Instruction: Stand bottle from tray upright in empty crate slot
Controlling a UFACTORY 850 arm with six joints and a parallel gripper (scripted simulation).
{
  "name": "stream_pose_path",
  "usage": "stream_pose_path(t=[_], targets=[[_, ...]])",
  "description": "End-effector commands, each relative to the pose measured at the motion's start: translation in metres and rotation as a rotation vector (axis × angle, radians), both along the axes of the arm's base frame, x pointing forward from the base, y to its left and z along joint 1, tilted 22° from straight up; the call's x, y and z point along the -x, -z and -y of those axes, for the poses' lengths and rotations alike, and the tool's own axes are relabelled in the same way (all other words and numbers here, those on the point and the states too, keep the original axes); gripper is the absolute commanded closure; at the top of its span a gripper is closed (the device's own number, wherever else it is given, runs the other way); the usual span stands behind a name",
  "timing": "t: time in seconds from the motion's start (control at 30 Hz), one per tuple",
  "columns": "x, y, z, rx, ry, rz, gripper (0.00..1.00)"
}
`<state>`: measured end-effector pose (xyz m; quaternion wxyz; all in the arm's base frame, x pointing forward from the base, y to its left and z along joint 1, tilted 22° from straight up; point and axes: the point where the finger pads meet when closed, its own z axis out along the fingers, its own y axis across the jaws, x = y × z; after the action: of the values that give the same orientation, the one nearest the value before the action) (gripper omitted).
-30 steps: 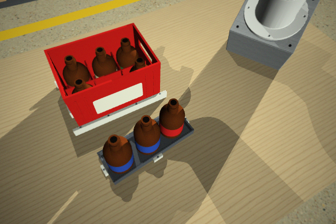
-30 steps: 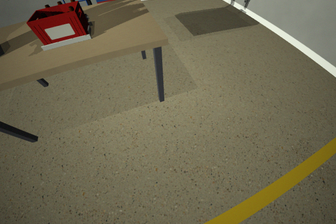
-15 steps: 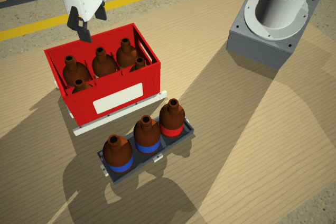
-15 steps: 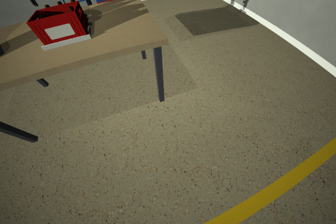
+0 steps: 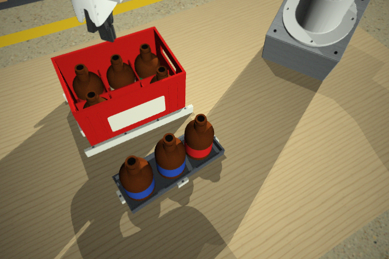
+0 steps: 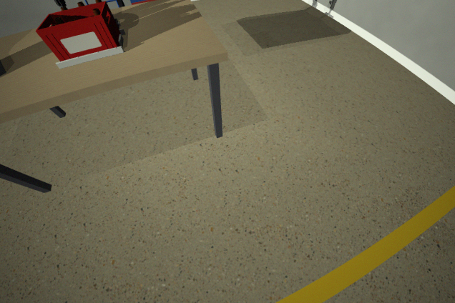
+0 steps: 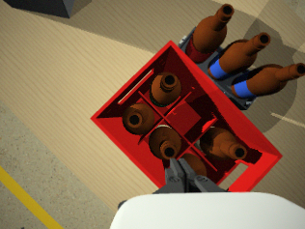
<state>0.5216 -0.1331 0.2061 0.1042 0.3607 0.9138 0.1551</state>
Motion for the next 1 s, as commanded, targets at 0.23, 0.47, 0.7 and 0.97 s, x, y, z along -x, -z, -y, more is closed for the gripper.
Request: stream_pose_path(t=[0.23, 0.47, 0.7, 0.97], targets=[[-0.001, -0.001, 0.000, 0.001, 0.000, 0.002, 1.00], [-0.001, -0.001, 0.000, 0.001, 0.000, 0.002, 1.00], [-0.001, -0.002, -0.004, 0.002, -0.002, 0.001, 1.00], [0.002, -0.018, -0.103, 0.032, -0.054, -0.008, 1.00]])
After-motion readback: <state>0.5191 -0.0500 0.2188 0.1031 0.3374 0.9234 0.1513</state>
